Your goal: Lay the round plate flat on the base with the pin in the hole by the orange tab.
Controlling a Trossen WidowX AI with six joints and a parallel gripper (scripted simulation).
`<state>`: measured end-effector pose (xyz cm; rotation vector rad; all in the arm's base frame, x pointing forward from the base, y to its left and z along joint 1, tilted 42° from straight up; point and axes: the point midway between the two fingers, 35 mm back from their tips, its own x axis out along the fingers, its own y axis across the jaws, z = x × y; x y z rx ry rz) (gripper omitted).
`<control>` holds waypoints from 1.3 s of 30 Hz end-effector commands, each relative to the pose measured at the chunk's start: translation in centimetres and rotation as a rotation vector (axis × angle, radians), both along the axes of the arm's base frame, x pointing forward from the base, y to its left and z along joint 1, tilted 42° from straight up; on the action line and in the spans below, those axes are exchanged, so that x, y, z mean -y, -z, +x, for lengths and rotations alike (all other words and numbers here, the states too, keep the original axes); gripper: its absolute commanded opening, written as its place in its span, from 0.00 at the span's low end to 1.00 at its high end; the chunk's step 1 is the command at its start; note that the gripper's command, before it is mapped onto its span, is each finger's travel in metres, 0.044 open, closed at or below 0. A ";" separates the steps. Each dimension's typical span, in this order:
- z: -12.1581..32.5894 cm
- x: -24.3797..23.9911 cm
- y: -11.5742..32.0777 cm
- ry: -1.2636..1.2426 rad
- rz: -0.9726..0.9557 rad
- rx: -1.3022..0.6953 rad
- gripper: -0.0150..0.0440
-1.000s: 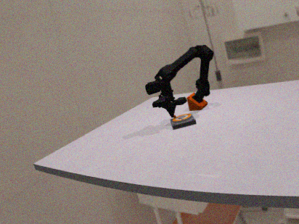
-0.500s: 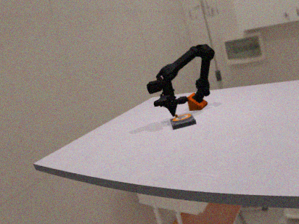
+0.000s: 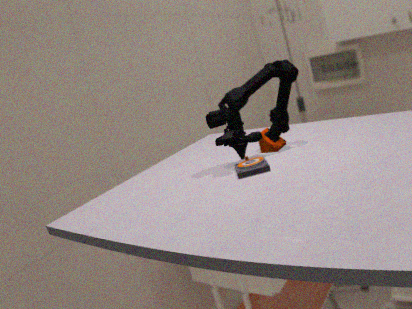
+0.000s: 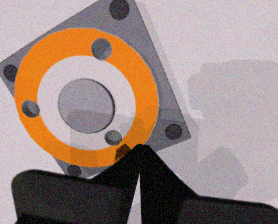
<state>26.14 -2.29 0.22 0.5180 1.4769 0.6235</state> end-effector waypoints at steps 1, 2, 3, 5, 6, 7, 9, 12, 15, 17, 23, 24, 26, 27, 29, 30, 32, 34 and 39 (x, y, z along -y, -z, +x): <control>-0.7 -0.3 -0.2 -0.003 0.002 -0.004 0.25; -0.8 -0.4 -0.3 -0.003 0.002 -0.005 0.25; -0.9 -0.4 -0.3 -0.003 0.002 -0.005 0.25; -1.1 -0.5 -0.5 -0.003 0.002 -0.005 0.25; -1.2 -0.6 -0.5 -0.003 0.002 -0.005 0.25; -1.3 -0.7 -0.6 -0.003 0.002 -0.005 0.25; -1.5 -0.8 -0.7 -0.003 0.002 -0.005 0.25; -1.7 -1.0 -0.9 -0.003 0.002 -0.005 0.25; -1.9 -1.1 -1.1 -0.003 0.002 -0.005 0.25; -2.0 -1.3 -1.2 -0.003 0.002 -0.005 0.25; -2.4 -1.6 -1.7 -0.003 0.003 -0.006 0.25; -2.4 -1.7 -1.8 -0.003 0.003 -0.006 0.25; -2.5 -1.8 -1.9 -0.003 0.003 -0.006 0.25; -2.6 -1.9 -2.0 -0.003 0.003 -0.006 0.25; -2.6 -2.0 -2.1 -0.003 0.003 -0.006 0.25; -2.7 -2.1 -2.2 -0.003 0.003 -0.006 0.25; -2.8 -2.2 -2.4 -0.003 0.003 -0.006 0.25; -2.8 -2.4 -2.5 -0.003 0.003 -0.006 0.25; -2.9 -2.7 -2.9 -0.003 0.003 -0.006 0.25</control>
